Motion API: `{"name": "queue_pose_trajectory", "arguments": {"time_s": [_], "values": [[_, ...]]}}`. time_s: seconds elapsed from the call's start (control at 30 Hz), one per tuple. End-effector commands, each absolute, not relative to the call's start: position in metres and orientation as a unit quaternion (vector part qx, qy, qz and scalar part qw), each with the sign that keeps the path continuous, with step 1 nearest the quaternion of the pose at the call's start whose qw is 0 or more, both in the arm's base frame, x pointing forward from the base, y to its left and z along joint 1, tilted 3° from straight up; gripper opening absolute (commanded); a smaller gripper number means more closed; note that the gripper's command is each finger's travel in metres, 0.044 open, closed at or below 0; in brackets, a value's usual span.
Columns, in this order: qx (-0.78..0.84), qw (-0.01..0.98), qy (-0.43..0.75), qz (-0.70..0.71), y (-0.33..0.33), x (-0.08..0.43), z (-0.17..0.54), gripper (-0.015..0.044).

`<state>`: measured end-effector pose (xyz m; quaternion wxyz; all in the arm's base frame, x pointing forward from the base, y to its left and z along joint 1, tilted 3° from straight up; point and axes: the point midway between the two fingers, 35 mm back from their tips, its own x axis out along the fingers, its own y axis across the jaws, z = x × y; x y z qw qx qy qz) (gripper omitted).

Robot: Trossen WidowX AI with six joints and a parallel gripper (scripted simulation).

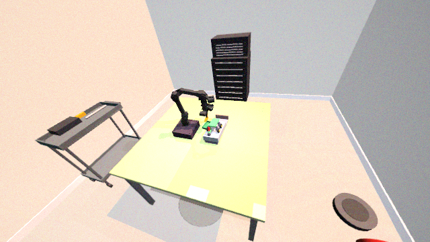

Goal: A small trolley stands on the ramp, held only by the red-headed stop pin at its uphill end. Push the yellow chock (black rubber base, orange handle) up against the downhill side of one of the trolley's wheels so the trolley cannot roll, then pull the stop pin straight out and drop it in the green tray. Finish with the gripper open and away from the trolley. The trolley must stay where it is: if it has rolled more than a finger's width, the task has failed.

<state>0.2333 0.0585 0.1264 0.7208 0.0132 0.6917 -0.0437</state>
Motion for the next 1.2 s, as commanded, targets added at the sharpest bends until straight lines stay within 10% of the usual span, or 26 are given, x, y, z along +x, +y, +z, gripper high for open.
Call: {"name": "queue_pose_trajectory", "arguments": {"time_s": [0.0, 1.17], "values": [[0.014, 0.721, 0.691, -0.045, 0.075, 0.24, 0.125, 0.0], [-0.023, 0.719, 0.69, -0.084, 0.124, 0.286, 0.115, 0.0]]}}
